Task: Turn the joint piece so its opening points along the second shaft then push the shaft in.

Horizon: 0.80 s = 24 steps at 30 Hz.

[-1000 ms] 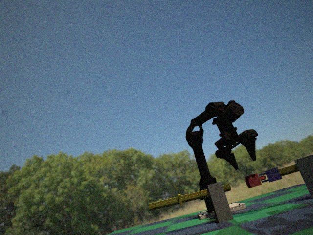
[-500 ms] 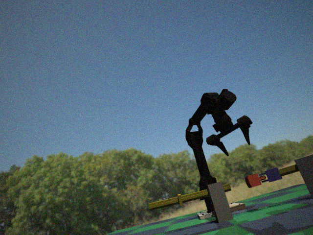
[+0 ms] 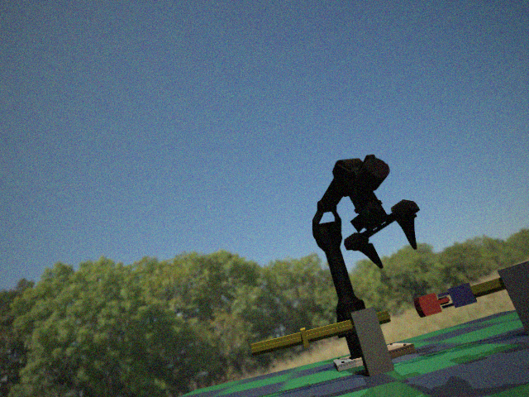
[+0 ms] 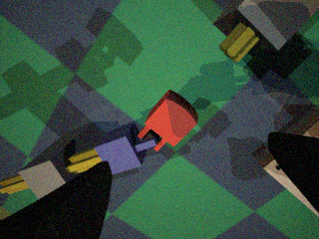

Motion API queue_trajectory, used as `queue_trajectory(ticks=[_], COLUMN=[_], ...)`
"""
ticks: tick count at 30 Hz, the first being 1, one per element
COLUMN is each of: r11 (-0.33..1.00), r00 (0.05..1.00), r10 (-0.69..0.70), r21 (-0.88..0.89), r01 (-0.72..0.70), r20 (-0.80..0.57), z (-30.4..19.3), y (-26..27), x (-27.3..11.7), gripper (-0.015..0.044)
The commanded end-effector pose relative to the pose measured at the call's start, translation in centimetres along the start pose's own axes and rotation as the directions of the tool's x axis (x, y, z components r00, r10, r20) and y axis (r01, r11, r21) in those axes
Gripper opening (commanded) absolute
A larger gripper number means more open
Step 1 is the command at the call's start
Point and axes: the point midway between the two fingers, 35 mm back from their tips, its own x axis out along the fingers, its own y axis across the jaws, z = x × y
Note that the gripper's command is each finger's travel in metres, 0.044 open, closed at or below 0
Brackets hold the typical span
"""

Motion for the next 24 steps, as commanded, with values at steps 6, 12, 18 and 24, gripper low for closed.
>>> queue_trajectory(ticks=[6,12,18,24], r11=[0.960,0.891,0.791,0.668], r00=[0.993,0.980,0.960,0.935], r10=[0.053,0.104,0.170,0.246], r21=[0.278,0.453,0.612,0.744], r01=[-0.021,-0.016,0.001,0.030], r20=[-0.108,-0.171,-0.222,-0.258], z=[1.9,3.1,4.1,5.1], y=[-1.9,-3.2,-4.6,-5.9], x=[1.3,2.0,2.7,3.2], gripper=[0.0440,0.0440,0.0440,0.0440])
